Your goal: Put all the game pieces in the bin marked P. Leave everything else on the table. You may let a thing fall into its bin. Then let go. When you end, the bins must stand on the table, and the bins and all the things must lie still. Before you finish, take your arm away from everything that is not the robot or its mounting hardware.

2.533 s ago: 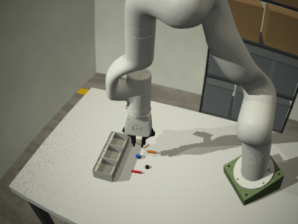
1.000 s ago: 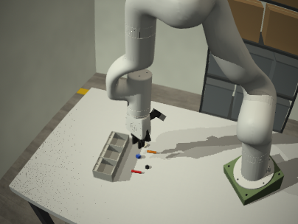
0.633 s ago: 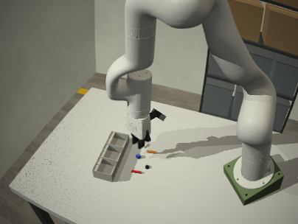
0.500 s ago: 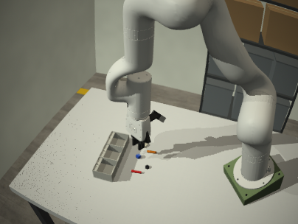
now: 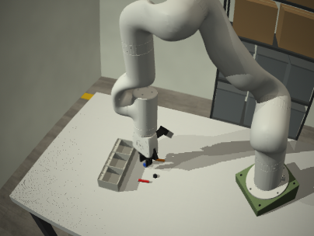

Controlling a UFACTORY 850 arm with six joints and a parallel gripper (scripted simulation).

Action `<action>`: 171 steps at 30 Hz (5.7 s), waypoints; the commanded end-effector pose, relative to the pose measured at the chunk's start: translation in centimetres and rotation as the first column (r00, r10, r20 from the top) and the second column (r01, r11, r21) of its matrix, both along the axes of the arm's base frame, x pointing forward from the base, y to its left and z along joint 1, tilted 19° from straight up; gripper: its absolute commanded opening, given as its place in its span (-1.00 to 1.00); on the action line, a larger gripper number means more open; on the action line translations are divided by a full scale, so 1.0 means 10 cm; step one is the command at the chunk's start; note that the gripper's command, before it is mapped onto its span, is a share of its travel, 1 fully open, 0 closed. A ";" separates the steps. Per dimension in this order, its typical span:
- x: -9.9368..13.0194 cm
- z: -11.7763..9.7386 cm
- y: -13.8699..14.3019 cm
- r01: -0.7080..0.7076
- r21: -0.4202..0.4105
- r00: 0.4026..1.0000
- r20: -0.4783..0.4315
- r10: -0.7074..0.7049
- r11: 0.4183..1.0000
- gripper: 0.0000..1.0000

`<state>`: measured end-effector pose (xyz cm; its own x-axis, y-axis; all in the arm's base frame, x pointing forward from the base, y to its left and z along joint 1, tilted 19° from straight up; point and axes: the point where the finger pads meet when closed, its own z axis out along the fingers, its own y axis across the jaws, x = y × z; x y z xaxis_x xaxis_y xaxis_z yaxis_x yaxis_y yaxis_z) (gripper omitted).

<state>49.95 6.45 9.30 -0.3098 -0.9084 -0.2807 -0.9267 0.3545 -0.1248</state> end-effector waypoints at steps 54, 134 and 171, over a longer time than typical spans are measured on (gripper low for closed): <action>0.05 -0.18 0.04 0.002 0.006 1.000 0.022 -0.002 1.000 -1.00; 0.38 0.84 1.02 -0.276 -0.069 0.956 0.086 0.282 0.959 -1.00; 0.50 0.94 1.30 -0.881 -0.395 0.265 0.050 0.963 0.262 -1.00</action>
<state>54.92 19.41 18.63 0.7560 -0.6528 0.0483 -0.6121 -0.7311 -0.3012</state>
